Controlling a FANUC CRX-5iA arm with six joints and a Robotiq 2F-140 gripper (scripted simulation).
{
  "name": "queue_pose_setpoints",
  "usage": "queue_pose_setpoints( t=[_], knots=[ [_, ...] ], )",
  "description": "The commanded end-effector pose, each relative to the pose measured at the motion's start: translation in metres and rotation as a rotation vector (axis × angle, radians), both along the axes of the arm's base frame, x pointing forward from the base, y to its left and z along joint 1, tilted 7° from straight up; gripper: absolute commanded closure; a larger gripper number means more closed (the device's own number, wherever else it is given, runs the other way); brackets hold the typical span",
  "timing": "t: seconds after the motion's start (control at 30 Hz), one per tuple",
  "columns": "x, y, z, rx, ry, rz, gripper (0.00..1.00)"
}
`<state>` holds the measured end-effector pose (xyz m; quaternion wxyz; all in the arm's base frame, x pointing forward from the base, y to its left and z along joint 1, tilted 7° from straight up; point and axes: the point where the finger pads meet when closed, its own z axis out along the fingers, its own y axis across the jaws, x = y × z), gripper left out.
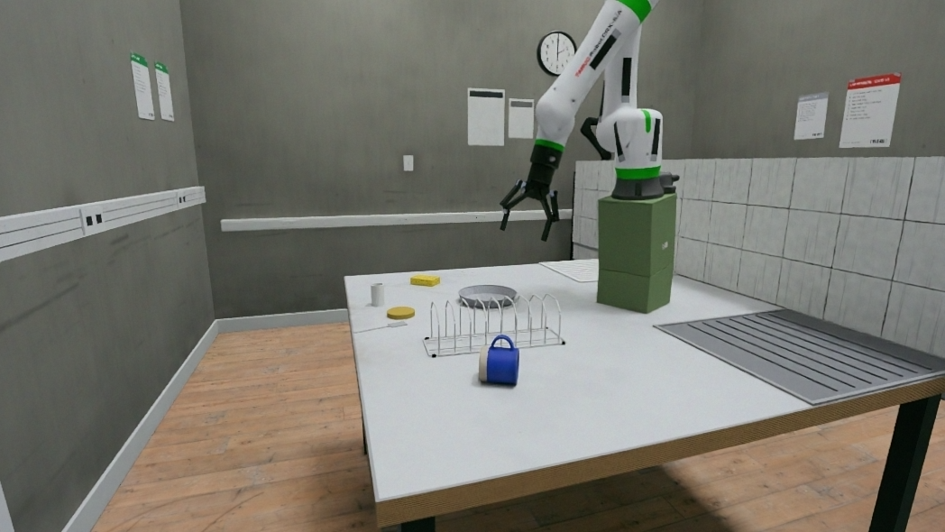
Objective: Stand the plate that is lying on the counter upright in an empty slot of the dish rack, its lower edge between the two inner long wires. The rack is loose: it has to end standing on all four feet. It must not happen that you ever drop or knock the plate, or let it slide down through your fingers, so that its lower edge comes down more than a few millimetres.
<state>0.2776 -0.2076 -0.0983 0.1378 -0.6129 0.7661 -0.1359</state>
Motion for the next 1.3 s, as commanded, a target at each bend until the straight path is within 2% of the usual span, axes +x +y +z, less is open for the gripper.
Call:
queue_pose_setpoints(
  t=[0.0, 0.47, 1.27],
  knots=[
    [0.007, 0.0, -0.013, 0.011, -0.036, 0.01, 0.0],
    [0.01, 0.001, -0.041, 0.0, -0.089, 0.007, 0.0],
    [0.012, 0.002, -0.061, -0.008, -0.126, 0.005, 0.0]
  ],
)
